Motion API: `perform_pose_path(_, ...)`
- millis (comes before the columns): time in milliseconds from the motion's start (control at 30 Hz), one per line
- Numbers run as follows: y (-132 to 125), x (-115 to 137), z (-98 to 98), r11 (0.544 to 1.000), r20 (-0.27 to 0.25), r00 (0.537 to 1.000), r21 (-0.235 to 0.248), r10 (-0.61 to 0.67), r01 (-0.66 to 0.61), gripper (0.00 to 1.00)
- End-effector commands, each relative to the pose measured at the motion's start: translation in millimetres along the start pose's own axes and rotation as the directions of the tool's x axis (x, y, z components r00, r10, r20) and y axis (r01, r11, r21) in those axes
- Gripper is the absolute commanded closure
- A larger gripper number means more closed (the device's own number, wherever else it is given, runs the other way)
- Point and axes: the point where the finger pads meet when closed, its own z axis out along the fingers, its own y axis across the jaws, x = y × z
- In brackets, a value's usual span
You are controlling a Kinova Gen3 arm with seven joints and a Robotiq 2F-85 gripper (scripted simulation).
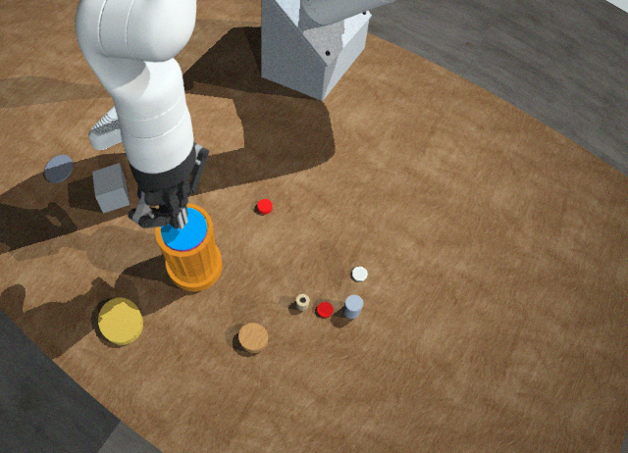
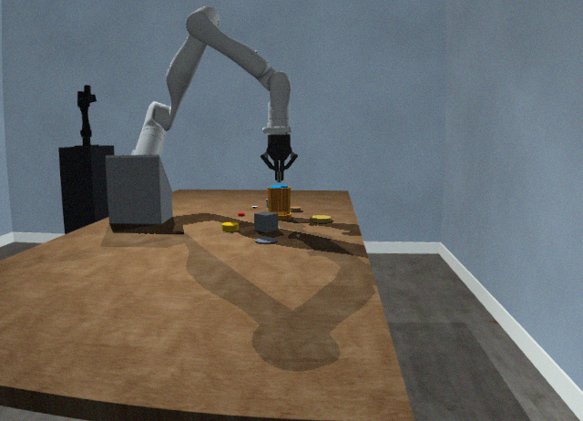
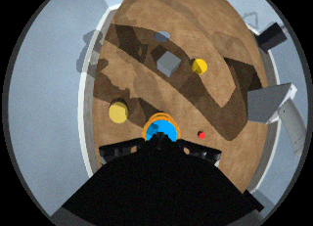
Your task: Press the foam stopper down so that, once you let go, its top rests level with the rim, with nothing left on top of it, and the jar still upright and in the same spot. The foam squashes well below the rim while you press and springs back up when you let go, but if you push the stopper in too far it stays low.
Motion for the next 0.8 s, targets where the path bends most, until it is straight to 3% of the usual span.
perform_pose_path(0, 1.7, -2.2, 8.6, 1.0, 0.003, 1.0, -0.007, -0.003, 0.003, 1.0)
perform_pose_path(767, 1.7, -2.2, 12.3, 1.0, 0.003, 1.0, -0.007, -0.003, 0.003, 1.0)
